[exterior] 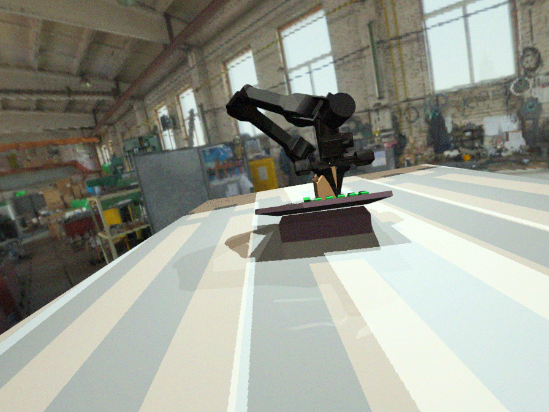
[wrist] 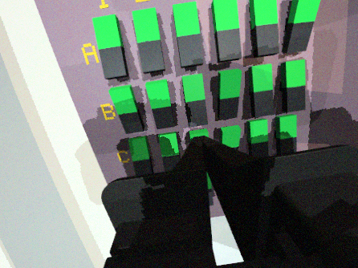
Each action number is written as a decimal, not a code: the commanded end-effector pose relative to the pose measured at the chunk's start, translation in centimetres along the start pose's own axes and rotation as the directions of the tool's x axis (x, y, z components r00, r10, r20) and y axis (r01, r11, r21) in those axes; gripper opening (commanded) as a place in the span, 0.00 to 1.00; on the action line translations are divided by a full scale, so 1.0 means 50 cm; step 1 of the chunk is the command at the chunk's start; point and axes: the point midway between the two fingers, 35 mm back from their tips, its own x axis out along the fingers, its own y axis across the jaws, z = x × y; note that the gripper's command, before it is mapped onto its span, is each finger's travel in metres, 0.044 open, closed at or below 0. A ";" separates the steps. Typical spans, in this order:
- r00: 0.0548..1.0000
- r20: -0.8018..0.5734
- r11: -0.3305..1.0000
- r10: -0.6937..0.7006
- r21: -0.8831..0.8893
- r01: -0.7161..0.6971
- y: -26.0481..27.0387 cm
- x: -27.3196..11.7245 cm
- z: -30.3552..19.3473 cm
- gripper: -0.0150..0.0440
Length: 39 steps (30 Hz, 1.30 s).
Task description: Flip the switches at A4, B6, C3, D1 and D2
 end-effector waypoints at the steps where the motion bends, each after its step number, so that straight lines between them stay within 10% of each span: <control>1: 1.000 0.001 1.000 -0.004 -0.004 0.004 -0.001 0.002 0.000 0.25; 39: 0.999 0.037 1.000 0.005 -0.006 -0.005 0.098 -0.086 -0.123 0.25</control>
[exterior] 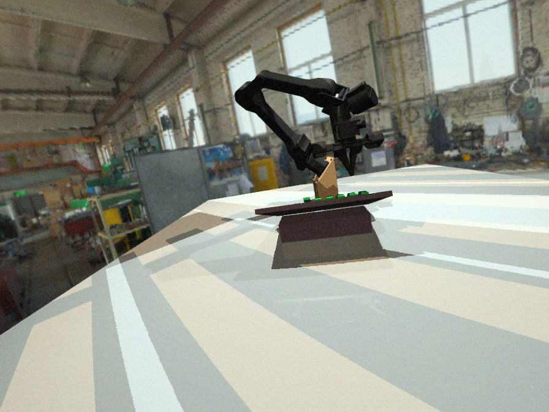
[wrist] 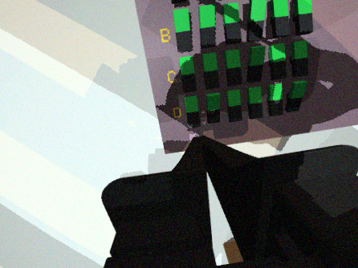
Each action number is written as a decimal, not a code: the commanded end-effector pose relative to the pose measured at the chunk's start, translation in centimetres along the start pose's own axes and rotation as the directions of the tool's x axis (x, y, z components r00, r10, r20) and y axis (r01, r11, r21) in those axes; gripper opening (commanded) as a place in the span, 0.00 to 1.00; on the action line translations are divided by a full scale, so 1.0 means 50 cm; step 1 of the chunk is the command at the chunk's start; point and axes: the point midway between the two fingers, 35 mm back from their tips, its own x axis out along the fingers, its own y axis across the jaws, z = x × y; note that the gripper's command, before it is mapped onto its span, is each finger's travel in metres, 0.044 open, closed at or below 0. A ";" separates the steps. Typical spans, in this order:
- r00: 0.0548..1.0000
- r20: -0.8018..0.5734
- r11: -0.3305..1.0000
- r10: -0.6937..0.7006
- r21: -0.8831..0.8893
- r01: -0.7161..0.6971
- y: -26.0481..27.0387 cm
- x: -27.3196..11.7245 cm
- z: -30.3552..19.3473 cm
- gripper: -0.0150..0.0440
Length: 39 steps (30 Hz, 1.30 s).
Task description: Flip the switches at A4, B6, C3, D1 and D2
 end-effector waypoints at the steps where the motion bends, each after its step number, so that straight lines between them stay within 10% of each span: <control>1: 1.000 0.009 1.000 -0.011 -0.005 0.011 -0.004 0.046 -0.007 0.25; 39: 1.000 0.016 1.000 -0.015 -0.005 0.015 -0.008 0.109 -0.008 0.25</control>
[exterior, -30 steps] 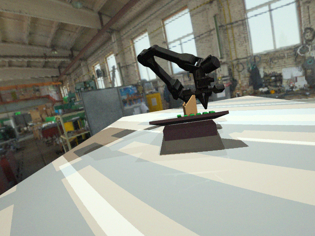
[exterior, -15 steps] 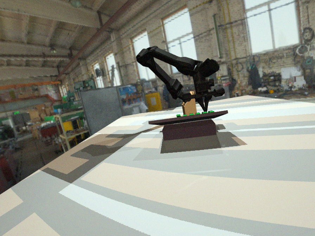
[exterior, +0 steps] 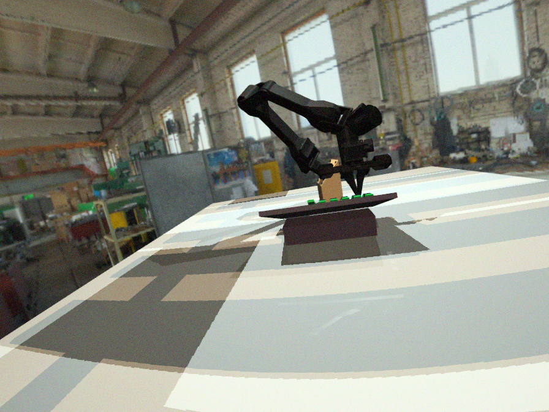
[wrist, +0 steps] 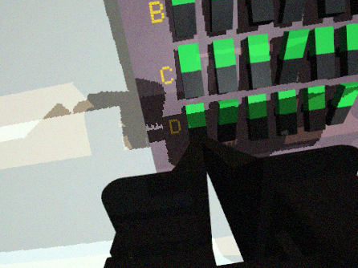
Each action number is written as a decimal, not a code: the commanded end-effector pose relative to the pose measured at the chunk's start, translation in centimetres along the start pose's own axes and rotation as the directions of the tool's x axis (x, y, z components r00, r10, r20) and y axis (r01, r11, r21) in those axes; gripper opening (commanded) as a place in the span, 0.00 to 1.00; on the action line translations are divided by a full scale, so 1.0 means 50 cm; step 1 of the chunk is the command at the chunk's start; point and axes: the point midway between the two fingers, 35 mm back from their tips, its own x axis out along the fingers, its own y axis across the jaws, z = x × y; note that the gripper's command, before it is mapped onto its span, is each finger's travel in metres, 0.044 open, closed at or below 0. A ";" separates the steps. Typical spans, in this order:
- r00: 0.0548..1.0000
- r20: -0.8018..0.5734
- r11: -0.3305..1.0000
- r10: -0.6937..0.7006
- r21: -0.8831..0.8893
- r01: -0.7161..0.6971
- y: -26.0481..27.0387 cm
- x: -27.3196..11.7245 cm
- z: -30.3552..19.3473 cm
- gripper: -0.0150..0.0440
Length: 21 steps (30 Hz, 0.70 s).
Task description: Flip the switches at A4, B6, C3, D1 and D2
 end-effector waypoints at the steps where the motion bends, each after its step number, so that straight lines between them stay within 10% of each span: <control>1: 1.000 0.003 1.000 -0.003 -0.003 0.003 -0.001 0.000 0.001 0.25; 21: 1.000 0.003 1.000 -0.003 -0.004 0.003 -0.001 0.006 0.001 0.25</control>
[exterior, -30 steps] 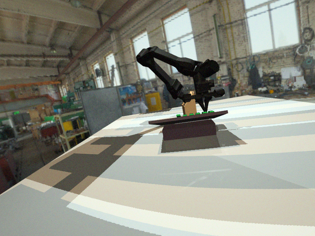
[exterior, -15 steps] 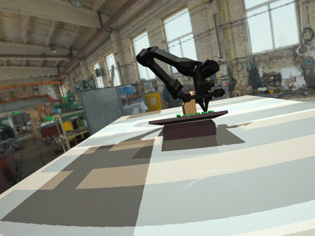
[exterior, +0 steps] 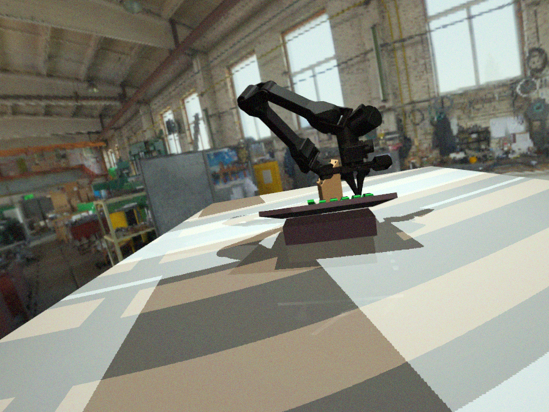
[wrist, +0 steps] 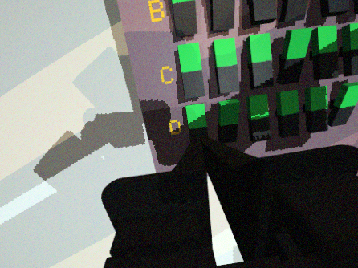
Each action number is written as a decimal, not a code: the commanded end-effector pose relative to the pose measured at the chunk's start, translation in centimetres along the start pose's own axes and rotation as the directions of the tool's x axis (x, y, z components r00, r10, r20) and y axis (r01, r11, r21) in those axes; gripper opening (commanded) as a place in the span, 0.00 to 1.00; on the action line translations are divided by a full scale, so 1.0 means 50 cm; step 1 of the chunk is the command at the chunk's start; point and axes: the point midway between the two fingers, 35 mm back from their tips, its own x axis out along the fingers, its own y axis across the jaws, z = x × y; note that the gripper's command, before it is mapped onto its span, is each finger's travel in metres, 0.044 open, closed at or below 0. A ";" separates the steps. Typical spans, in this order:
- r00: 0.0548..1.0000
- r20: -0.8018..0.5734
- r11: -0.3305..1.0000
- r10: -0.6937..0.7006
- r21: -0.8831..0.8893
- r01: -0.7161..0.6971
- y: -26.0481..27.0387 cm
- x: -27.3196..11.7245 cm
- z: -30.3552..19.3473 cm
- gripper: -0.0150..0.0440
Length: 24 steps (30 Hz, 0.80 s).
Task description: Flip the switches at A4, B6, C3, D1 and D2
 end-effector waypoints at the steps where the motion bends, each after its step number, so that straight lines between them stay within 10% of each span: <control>1: 1.000 0.003 1.000 -0.004 -0.003 0.004 -0.001 0.001 0.001 0.25; 24: 1.000 0.003 1.000 -0.004 -0.003 0.004 -0.001 0.008 0.001 0.25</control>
